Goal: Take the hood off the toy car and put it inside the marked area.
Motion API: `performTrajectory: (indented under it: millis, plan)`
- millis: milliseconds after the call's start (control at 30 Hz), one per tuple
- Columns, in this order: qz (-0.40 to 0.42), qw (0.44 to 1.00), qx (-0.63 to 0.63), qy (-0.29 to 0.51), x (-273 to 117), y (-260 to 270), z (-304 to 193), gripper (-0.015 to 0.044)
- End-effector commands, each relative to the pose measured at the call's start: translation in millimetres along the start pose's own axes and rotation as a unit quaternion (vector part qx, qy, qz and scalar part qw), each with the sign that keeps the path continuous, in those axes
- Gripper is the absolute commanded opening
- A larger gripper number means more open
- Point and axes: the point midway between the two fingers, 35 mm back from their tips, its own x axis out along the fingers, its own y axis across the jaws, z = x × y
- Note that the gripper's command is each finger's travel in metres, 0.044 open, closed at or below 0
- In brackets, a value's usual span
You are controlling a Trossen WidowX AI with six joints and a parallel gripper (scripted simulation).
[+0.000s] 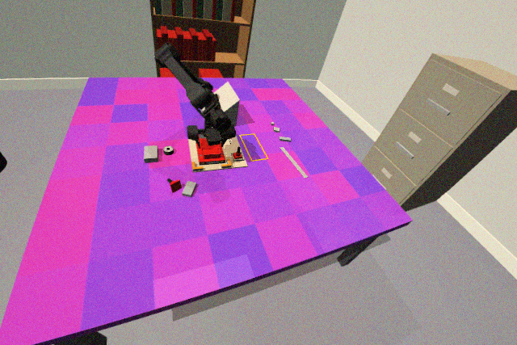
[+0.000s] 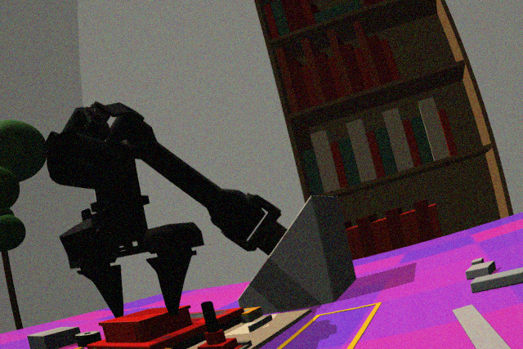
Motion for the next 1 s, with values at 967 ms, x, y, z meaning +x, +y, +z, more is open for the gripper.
performTrajectory:
  millis: [967]
  plan:
    - [0.000,1.000,0.000,0.000,9.7,-0.2,-0.1,0.0295]
